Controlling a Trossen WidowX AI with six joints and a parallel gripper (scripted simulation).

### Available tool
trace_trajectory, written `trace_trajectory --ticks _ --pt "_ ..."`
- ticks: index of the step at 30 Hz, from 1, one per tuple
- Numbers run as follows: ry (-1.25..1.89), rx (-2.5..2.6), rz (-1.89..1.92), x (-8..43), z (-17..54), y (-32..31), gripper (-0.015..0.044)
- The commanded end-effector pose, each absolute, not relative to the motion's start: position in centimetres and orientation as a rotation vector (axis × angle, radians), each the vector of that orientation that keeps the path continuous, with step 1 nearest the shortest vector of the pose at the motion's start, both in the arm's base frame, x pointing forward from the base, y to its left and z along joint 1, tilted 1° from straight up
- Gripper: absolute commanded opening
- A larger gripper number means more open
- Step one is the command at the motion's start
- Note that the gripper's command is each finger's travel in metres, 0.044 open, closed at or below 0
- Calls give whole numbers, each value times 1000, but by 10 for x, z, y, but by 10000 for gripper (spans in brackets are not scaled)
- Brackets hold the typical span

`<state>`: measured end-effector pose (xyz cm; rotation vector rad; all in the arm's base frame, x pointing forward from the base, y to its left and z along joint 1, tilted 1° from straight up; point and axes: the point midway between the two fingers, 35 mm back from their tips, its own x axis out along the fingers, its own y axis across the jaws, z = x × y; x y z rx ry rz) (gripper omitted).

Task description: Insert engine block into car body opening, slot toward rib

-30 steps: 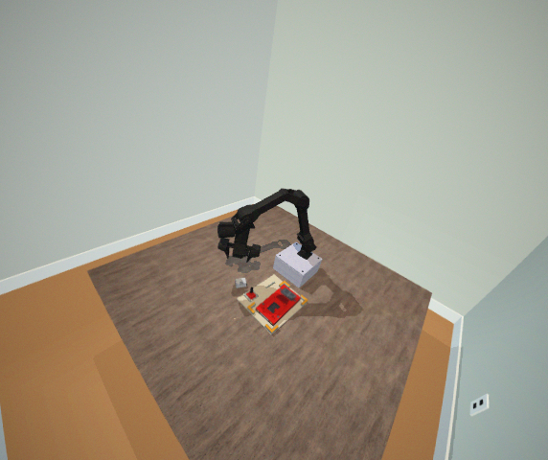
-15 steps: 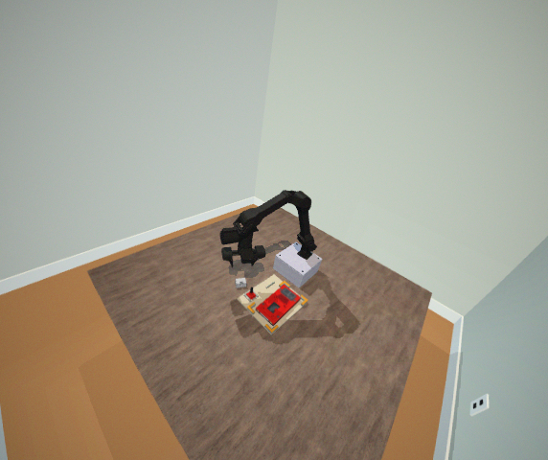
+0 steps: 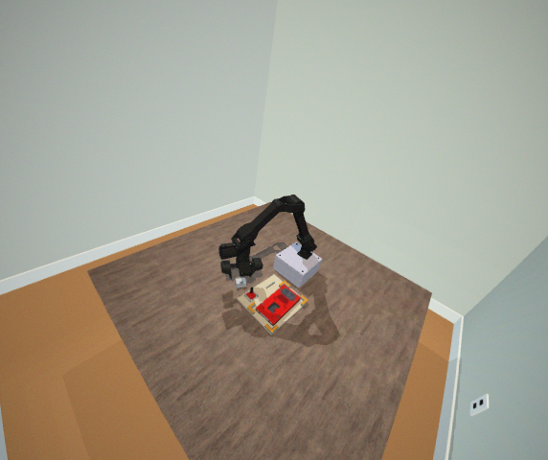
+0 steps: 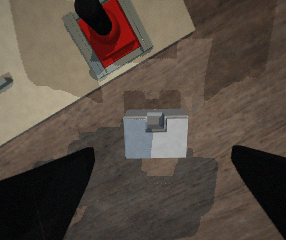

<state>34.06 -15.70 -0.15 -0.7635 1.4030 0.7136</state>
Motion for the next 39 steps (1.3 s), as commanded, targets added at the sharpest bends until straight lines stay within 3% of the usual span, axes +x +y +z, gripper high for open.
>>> trace_trajectory --ticks 1,22,30,37,39 --pt "1403 -759 721 340 -9 -156 440" --pt "1403 -759 721 341 -41 -155 440" --pt "1403 -759 721 341 -41 -155 230" --pt "1403 -759 721 341 -41 -155 183" --pt "1403 -758 720 341 -40 -155 131"
